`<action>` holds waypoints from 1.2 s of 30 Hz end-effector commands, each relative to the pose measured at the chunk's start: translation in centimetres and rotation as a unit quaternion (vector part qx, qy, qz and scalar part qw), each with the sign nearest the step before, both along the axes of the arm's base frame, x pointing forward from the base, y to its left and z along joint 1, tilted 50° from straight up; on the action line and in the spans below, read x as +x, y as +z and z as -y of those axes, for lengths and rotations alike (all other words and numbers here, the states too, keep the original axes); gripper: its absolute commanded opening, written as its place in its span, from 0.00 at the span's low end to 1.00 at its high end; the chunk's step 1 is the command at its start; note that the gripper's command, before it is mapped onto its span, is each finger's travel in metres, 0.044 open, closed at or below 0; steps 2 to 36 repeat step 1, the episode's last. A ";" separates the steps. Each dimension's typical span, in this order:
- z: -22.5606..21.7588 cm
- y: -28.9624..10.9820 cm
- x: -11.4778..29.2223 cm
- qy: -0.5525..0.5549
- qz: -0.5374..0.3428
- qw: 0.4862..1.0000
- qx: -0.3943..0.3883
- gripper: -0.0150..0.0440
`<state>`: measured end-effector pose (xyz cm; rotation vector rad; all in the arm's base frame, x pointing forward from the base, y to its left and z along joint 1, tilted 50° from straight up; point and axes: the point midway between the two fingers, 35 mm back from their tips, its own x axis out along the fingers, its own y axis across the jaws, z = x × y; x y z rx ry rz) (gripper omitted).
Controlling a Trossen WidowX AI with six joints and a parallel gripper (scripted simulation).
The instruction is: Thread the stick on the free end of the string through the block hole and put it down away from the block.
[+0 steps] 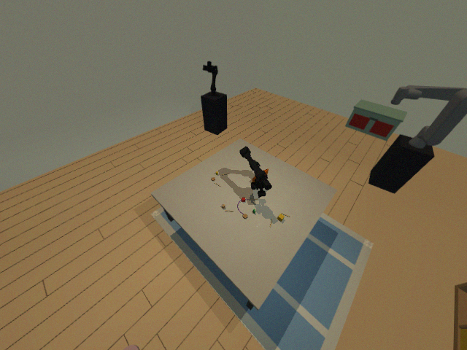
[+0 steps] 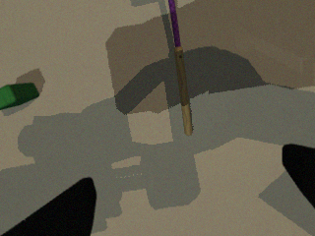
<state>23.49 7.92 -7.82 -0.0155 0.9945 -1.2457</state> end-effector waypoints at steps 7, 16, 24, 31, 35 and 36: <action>0.0 0.0 0.0 0.000 0.000 1.000 0.000 1.00; 0.0 0.0 0.0 0.000 0.000 1.000 0.000 1.00; 0.0 0.0 0.0 0.000 0.000 1.000 0.000 1.00; 0.0 0.0 0.0 0.000 0.000 1.000 0.000 1.00; 0.0 0.0 0.0 0.000 0.000 1.000 0.000 1.00; 0.0 0.0 0.0 0.000 0.000 1.000 0.000 1.00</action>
